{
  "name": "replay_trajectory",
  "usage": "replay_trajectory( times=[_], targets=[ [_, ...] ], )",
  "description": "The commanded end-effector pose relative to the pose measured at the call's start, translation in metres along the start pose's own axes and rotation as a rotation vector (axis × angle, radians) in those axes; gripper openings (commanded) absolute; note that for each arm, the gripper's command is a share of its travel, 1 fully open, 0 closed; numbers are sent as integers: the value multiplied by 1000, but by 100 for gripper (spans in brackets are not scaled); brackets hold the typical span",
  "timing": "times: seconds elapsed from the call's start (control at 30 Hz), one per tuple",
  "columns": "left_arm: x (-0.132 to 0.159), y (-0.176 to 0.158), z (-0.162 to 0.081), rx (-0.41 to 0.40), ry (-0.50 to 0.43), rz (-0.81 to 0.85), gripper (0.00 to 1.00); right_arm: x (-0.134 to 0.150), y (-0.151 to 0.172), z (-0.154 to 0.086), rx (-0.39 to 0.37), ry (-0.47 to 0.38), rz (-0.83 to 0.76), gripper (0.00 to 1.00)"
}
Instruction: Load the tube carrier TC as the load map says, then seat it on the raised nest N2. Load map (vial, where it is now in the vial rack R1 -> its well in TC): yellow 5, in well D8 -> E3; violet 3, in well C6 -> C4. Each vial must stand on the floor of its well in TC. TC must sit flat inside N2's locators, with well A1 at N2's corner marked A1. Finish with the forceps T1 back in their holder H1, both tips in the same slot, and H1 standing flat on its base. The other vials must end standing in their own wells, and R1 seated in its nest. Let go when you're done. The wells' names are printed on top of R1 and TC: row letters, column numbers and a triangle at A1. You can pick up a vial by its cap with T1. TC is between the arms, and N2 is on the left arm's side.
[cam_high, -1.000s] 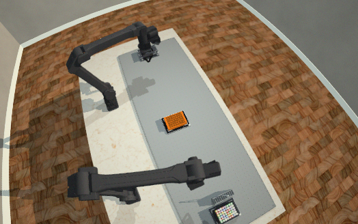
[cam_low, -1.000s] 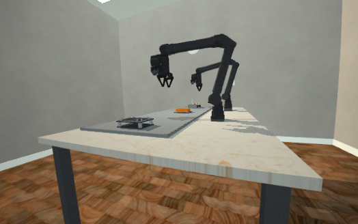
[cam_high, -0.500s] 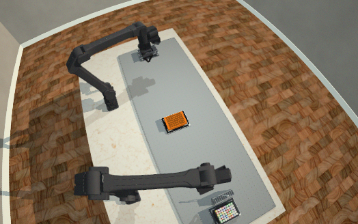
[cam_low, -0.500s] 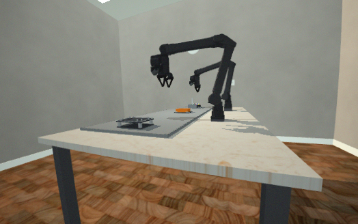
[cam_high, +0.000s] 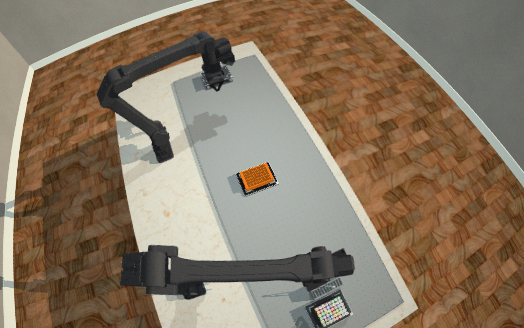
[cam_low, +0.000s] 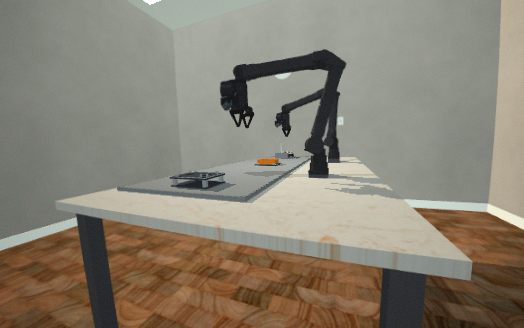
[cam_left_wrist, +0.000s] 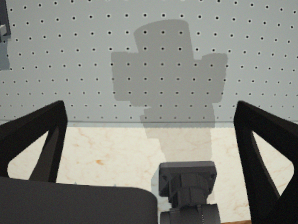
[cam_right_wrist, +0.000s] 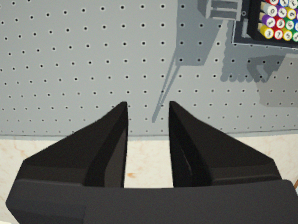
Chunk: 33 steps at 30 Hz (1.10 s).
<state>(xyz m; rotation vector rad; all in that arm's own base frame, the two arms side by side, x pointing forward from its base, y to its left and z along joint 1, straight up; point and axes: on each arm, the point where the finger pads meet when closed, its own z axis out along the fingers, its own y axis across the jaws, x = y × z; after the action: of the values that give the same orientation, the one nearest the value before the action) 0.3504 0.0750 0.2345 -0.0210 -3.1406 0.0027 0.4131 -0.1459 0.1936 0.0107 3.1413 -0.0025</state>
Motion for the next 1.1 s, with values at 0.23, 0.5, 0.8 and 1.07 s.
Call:
replay_trajectory(
  times=[0.23,0.5,0.8,1.07],
  targets=[
    [-9,2,-14,-10,-36,1,100,-40,-36,-7,15,-47,-9,24],
    [-9,2,-14,-10,-36,1,100,-63,-61,2,20,-54,-9,24],
    [-9,2,-14,-10,-36,1,100,-78,-79,11,17,-44,-10,24],
    [-9,2,-14,-10,-36,1,100,-89,-94,17,12,-32,-9,24]
  ],
)
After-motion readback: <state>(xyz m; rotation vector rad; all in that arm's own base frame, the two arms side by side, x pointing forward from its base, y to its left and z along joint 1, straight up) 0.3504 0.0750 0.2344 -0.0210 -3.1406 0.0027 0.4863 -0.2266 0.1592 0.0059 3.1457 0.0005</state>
